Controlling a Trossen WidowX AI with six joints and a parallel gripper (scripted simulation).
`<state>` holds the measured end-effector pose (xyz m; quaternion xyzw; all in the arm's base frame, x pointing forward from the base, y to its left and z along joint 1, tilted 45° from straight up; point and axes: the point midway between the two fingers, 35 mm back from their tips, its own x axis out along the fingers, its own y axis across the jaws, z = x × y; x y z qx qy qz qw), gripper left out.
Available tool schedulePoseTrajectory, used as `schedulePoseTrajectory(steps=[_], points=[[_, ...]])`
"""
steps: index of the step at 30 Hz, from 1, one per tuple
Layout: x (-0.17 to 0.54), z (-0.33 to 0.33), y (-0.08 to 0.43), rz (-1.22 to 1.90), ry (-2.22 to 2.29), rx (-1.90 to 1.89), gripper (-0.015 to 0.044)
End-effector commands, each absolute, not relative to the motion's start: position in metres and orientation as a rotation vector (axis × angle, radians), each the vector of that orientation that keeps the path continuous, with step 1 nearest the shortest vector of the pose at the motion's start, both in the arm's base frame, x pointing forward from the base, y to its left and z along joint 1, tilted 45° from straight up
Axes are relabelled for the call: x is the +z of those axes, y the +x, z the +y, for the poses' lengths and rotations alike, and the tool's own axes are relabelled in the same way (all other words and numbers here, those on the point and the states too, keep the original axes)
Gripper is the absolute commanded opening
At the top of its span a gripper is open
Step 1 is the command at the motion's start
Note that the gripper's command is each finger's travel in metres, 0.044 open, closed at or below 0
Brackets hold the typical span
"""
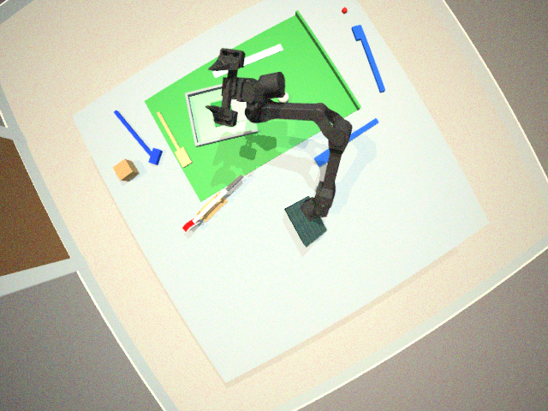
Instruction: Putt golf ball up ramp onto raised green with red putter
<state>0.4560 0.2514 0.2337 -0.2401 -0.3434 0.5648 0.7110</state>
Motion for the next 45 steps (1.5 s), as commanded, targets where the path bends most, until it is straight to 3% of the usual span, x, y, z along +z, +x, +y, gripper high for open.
schedulePoseTrajectory(steps=[1, 10, 20, 34, 45], points=[[0.233, 0.252, 0.457, -0.752, -0.527, 1.251, 0.0426], [0.139, 0.292, 0.497, -0.190, -0.385, 1.141, 0.0440], [0.032, 0.302, 0.480, 0.324, -0.465, 1.065, 0.0440], [-0.087, 0.255, 0.380, 1.047, -0.839, 1.018, 0.0440], [-0.097, 0.174, 0.278, 1.608, -1.356, 1.049, 0.0440]])
